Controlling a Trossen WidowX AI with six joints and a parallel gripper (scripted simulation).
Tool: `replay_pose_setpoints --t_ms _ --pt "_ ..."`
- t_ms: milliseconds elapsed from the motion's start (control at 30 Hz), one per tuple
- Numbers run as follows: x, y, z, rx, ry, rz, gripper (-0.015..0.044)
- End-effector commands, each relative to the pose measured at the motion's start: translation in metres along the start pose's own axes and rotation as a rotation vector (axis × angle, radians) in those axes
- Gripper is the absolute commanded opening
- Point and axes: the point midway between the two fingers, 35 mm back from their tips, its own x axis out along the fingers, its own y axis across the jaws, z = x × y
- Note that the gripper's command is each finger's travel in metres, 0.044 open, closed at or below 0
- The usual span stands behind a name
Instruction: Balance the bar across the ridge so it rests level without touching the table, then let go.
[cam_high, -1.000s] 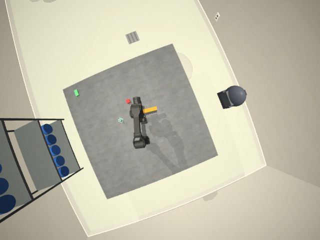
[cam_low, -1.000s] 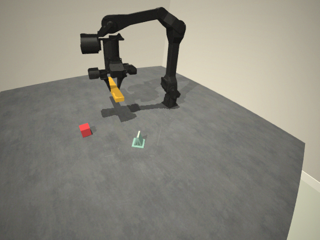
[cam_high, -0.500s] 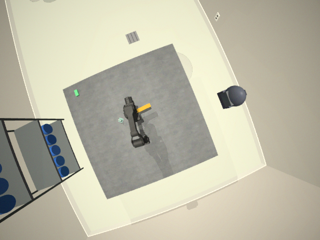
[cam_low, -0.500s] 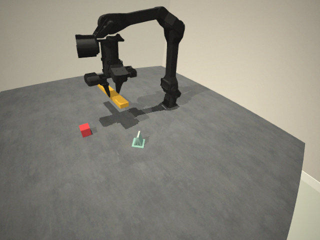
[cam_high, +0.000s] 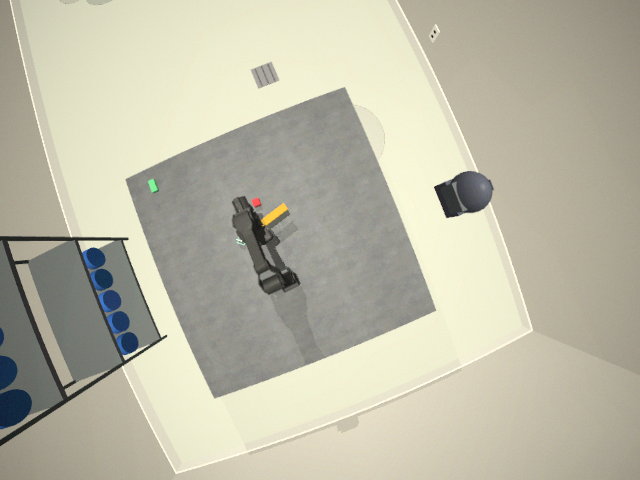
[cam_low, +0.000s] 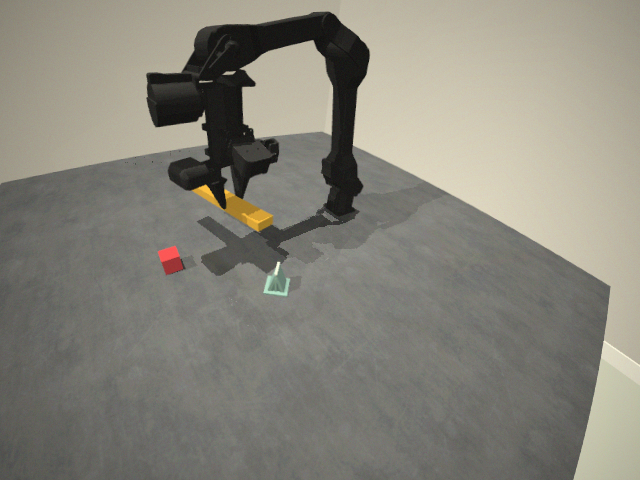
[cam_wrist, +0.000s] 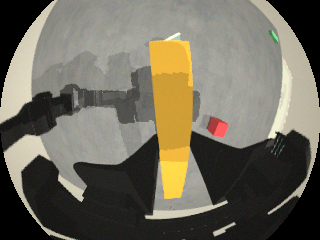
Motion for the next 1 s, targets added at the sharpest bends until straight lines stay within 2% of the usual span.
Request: replay_pose_setpoints --t_ms 0,967 --pt "-0.003 -0.008 0.016 -0.071 0.005 -0.008 0.0000" --pt "-0.002 -0.016 0.125 -0.460 -0.003 -0.010 0.0000"
